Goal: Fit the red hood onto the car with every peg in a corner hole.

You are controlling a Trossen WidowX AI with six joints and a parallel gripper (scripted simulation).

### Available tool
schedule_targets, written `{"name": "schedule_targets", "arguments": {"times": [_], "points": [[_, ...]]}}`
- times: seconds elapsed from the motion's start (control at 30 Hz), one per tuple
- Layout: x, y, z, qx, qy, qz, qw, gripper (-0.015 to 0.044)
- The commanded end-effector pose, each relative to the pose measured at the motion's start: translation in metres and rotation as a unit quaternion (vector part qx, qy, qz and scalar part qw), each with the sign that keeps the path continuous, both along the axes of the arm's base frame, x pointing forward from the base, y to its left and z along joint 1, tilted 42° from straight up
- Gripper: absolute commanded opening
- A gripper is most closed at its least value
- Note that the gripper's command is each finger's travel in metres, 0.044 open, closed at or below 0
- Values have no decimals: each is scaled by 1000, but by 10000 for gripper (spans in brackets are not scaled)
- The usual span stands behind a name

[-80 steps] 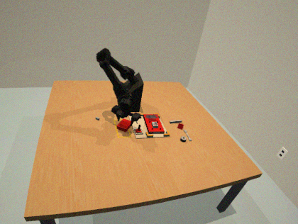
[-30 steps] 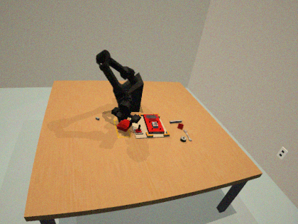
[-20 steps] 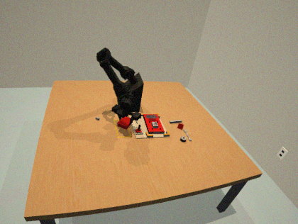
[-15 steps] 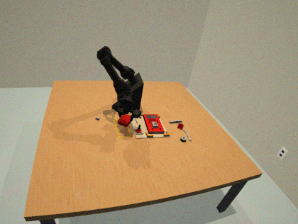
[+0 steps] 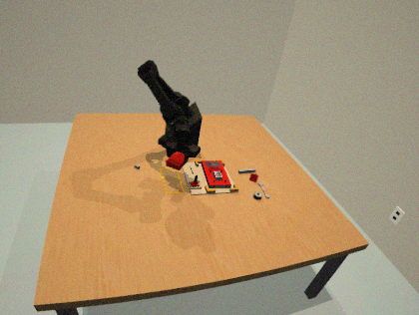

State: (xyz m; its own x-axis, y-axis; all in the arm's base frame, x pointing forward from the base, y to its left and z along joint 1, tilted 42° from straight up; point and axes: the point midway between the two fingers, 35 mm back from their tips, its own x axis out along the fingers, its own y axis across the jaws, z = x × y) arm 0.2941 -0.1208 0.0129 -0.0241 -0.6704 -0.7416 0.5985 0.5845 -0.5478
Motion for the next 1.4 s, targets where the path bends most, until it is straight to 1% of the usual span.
{"name": "schedule_targets", "arguments": {"times": [0.0,0.17,0.77,1.37], "points": [[2,4,8,-2,-7,-1,1000,0],[3,8,-1,2,6,9,1000,0],[30,74,-53,8,84,110,990,0],[33,139,-109,-5,162,204,965,0]]}}
